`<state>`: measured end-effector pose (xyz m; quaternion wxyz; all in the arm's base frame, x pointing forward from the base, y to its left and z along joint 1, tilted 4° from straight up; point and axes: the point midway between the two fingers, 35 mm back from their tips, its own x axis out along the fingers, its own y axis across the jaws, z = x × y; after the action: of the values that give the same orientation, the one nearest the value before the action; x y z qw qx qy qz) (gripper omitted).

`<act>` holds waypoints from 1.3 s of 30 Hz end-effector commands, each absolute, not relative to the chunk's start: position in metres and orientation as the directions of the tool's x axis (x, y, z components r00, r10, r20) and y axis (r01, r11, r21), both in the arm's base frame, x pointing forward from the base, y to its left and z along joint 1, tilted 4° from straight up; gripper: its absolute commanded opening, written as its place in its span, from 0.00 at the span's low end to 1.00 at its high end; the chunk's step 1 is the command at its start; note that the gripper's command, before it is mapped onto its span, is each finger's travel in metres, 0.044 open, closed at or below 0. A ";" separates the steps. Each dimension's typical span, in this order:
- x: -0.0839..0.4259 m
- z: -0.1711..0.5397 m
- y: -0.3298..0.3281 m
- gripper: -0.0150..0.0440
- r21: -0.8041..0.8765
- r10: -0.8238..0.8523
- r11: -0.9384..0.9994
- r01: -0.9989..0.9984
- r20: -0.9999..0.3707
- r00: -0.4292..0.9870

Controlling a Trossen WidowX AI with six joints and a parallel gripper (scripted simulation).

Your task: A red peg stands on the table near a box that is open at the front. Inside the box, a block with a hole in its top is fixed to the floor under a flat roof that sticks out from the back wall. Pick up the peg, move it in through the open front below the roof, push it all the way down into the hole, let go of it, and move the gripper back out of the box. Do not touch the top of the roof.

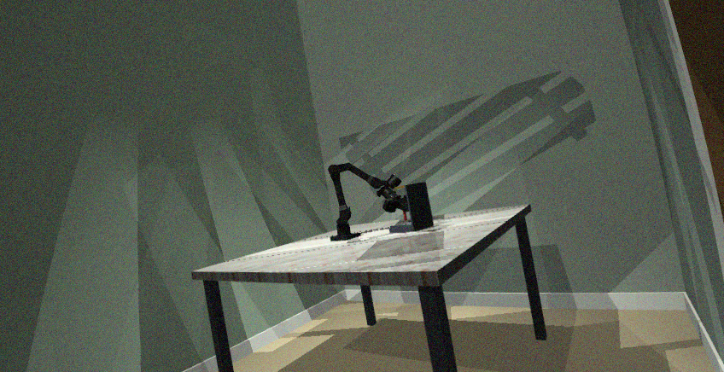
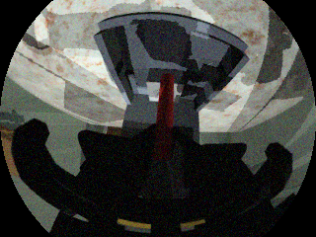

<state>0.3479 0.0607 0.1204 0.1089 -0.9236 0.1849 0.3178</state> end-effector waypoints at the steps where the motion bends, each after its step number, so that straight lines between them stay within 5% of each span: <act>1: 0.358 0.123 0.057 0.25 -0.087 -0.270 -0.908 -0.409 -0.623 0.734; 39: 0.373 0.123 0.048 0.25 -0.087 -0.271 -0.909 -0.409 -0.622 0.735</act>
<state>0.3701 0.0485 0.1216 0.1091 -0.9240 0.1854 0.3162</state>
